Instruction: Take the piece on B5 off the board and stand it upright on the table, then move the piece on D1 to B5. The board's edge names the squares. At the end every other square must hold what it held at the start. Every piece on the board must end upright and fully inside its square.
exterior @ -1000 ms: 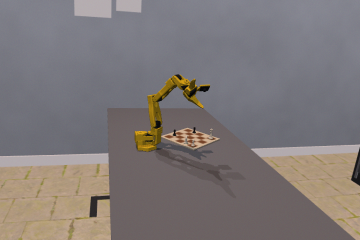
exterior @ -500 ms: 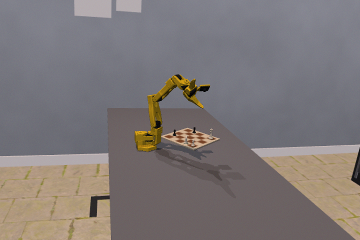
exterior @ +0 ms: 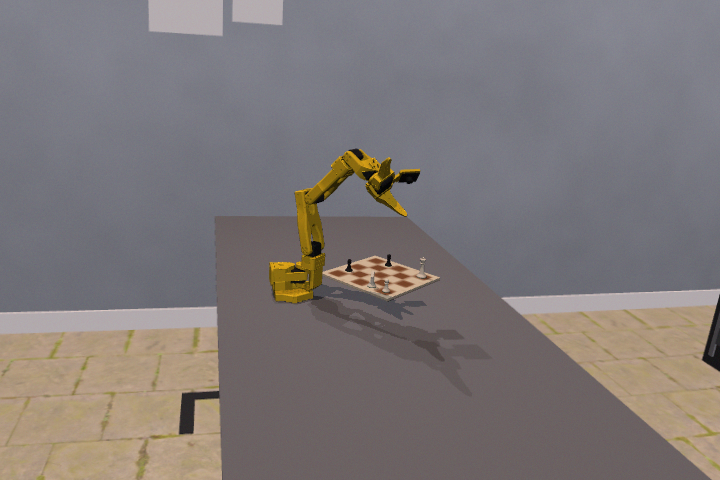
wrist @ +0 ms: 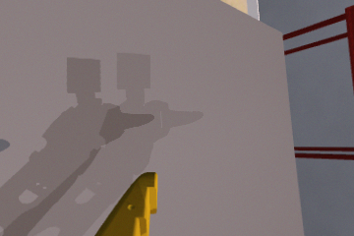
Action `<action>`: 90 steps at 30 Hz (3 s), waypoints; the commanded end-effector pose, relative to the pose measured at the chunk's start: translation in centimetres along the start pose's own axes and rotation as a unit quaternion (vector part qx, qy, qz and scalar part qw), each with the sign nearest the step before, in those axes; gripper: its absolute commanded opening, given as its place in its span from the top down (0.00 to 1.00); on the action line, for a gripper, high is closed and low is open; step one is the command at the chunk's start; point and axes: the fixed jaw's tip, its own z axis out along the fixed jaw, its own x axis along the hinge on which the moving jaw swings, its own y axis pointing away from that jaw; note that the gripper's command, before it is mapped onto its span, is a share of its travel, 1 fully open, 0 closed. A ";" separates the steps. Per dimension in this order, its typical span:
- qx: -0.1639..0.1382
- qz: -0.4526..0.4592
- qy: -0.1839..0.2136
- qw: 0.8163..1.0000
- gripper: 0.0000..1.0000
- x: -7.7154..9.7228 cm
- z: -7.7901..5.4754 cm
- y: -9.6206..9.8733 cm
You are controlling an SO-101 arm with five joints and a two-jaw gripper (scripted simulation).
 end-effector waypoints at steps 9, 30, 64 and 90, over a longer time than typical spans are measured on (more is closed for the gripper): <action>0.001 0.000 -0.001 1.000 0.00 0.0 -0.1 0.0; -0.019 0.010 -0.046 0.999 0.06 -1.7 -1.7 2.2; -0.156 0.048 -0.173 0.971 0.29 -3.2 -6.7 11.9; -0.296 0.071 -0.236 0.923 0.47 -1.1 -9.4 19.0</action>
